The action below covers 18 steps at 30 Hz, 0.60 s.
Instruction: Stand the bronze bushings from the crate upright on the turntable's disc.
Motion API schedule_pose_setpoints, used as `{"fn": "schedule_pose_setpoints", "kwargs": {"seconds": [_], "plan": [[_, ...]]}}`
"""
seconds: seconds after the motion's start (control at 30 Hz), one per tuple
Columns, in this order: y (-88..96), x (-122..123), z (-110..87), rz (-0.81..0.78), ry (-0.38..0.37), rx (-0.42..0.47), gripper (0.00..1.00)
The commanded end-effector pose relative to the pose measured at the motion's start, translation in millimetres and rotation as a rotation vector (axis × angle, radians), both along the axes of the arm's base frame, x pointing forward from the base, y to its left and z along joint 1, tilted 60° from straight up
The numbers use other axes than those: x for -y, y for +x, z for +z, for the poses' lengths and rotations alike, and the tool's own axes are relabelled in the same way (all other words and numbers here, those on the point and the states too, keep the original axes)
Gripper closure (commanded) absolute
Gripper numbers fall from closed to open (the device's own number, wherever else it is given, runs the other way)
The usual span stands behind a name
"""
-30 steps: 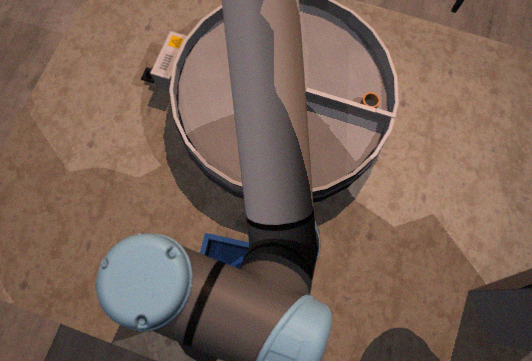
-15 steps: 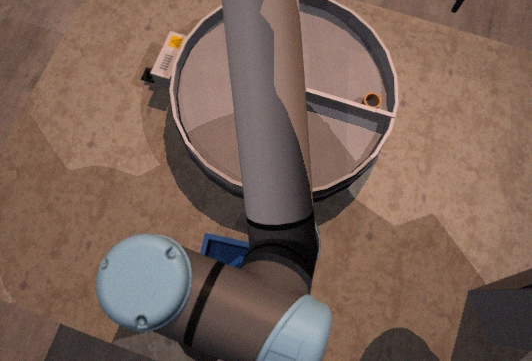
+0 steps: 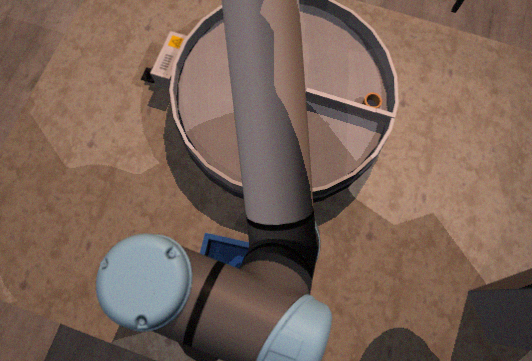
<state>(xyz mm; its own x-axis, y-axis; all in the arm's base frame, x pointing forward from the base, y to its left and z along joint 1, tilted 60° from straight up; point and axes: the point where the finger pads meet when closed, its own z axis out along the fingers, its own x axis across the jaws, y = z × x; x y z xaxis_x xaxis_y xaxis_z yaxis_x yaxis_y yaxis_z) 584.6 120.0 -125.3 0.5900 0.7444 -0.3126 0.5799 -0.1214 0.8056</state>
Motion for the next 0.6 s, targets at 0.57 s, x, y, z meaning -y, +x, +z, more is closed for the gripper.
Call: {"fn": "schedule_pose_setpoints", "kwargs": {"seconds": [0.57], "plan": [[3.2,-3.6,1.1,0.000,0.002,0.001,0.24]]}}
